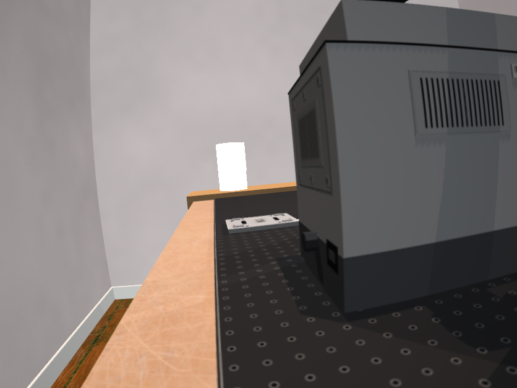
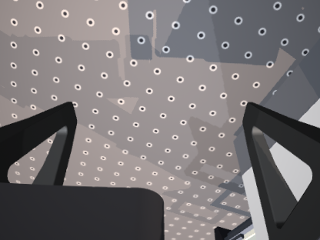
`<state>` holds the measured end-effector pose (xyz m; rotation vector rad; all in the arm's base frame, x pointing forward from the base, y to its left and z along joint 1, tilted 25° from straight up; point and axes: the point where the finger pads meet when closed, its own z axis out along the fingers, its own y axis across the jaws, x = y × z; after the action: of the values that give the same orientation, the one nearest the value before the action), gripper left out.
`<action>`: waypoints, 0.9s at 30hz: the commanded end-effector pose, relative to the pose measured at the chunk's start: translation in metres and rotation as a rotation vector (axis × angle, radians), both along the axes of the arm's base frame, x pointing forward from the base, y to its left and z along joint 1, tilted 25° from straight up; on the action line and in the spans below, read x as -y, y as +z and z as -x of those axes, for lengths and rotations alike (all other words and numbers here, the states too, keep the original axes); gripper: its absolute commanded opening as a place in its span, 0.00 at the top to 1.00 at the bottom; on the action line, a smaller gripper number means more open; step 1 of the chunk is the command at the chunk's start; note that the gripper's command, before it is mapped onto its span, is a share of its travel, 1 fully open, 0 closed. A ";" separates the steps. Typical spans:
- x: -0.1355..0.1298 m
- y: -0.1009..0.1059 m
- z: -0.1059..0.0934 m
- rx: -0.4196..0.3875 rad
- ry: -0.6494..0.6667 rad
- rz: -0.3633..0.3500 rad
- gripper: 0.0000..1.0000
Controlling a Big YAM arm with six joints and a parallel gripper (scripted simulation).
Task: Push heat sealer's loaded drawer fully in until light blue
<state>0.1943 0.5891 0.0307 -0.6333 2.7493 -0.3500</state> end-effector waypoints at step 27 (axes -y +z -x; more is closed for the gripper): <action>-0.011 0.032 0.047 -0.073 0.228 -0.028 0.55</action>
<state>0.1692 0.5910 0.0390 -0.8099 2.7579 -0.3108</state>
